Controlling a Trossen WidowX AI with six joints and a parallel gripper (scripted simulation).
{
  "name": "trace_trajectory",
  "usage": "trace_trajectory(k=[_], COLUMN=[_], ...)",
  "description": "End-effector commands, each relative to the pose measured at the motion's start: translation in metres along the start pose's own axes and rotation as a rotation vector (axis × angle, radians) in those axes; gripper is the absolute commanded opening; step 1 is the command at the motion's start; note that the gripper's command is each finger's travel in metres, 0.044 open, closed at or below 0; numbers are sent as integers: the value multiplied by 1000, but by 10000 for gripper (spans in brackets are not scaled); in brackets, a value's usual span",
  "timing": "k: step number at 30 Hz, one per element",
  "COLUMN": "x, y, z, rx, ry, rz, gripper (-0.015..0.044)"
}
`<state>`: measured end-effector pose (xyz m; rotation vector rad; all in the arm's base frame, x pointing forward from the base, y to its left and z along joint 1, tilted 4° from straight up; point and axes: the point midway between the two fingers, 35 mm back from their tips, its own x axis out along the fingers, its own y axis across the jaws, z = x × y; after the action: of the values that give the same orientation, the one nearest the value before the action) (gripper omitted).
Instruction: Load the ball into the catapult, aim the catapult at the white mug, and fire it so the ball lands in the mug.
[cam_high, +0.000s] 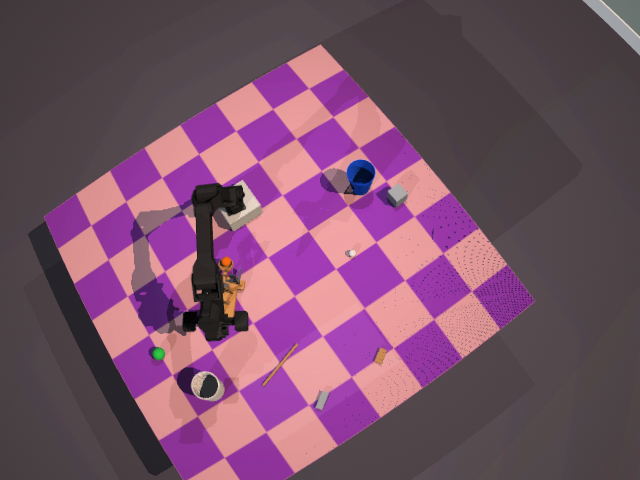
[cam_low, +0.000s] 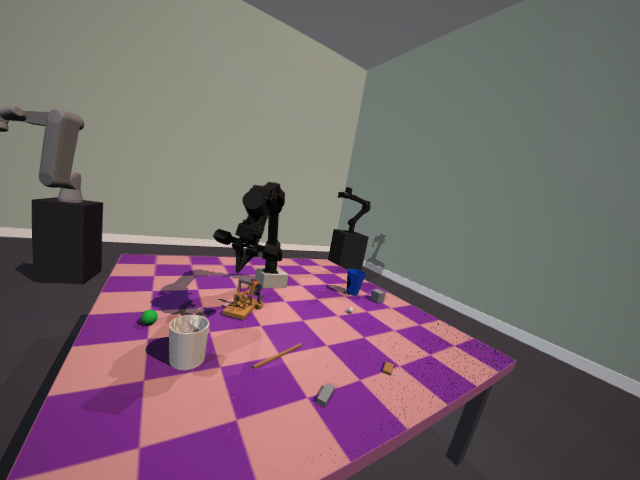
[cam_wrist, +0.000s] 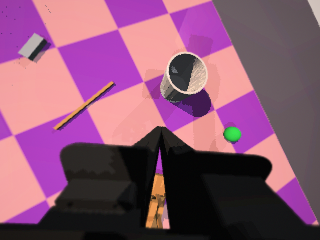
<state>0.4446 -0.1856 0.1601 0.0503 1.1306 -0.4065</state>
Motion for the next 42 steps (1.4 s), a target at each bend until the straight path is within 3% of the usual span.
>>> trace_trajectory(k=[1,21,42], x=[0,-3,-35], y=[16,68,77], z=[-23,-134,-233], rx=[-106,-631,-1235], ry=[74,434,801], rz=[-14,-49,-81], gripper=[0,0,0])
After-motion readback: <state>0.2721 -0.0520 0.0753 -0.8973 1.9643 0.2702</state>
